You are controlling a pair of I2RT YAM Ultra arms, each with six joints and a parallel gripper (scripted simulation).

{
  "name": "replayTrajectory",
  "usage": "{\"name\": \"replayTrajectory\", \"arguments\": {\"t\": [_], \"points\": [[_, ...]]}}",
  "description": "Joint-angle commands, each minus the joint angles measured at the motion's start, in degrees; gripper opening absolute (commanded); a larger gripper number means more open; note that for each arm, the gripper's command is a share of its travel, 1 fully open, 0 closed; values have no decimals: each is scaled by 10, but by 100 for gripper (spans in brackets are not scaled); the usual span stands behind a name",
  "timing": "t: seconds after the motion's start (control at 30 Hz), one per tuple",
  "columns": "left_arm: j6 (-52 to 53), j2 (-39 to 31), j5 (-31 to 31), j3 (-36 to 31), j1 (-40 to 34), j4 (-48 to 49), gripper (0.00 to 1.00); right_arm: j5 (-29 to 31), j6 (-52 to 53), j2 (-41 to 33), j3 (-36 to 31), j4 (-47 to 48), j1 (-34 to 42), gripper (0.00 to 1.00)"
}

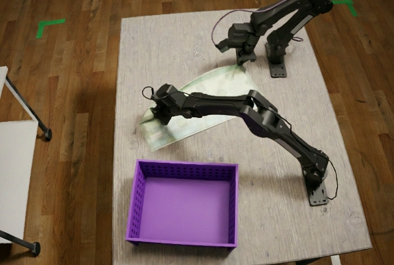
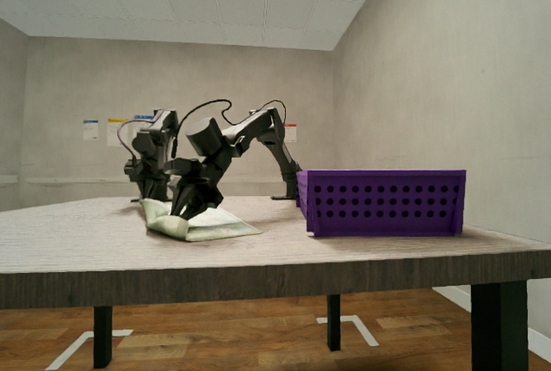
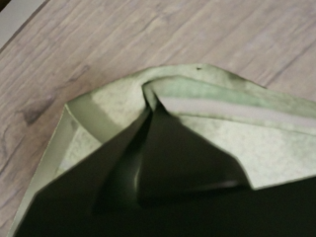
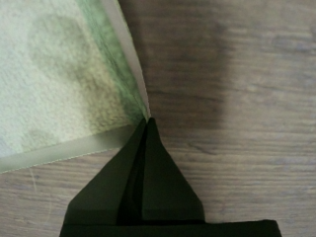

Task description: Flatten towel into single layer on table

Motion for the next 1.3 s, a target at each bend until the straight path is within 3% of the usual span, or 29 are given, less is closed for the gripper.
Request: {"name": "replayTrajectory", "arguments": {"t": [0.0,0.07,0.1,0.23,0.27,0.33,0.37,0.53,0.57,0.67,0.77,0.9,0.93,1.0,1.03,1.1,1.13,1.2,1.23,1.27], "points": [[0,1,-5,26,-3,-22,12,6,-4,-14,20,-8,-10,12],[0,-8,-5,27,0,-23,12,4,-4,-14,21,-8,-8,12],[0,-23,-5,27,0,-26,33,3,-4,-19,33,-24,-7,33],[0,-13,-2,15,0,-20,33,3,-5,-20,34,-27,-7,33],[0,-31,-5,26,0,-28,54,3,-5,-24,47,-44,-7,54],[0,-31,-5,26,0,-29,54,3,-4,-25,48,-45,-7,54],[0,-34,-5,26,0,-30,64,3,-4,-27,54,-53,-7,64],[0,-47,-5,25,0,-35,64,3,-4,-34,80,-87,-7,64],[0,-68,-5,29,0,-45,64,3,-4,-37,122,-129,-6,64],[0,-80,-5,31,0,-52,64,3,-4,-41,154,-165,-6,64],[0,-81,-5,31,0,-52,64,3,-4,-42,157,-170,-7,64],[0,-88,-5,-11,8,-48,64,0,-6,-33,173,-193,15,64],[0,-127,-6,-53,14,-26,64,-1,-12,-16,192,-222,51,64],[0,-130,-6,-59,14,-26,64,-3,-5,-20,194,-225,57,64],[-1,-152,-6,-54,22,-94,64,3,3,-22,213,-253,111,64],[-1,-156,-6,-59,23,-93,64,-3,-8,-9,221,-261,120,64],[-2,-180,-6,-36,32,-145,64,3,6,-11,240,-285,181,64],[-1,-183,-6,-36,33,-152,64,-1,-9,-4,248,-291,192,64],[-2,-202,-6,-31,42,-201,64,1,0,-5,266,-308,250,64],[-1,-203,-5,-30,43,-205,64,-5,-16,-5,269,-310,254,64]]}}
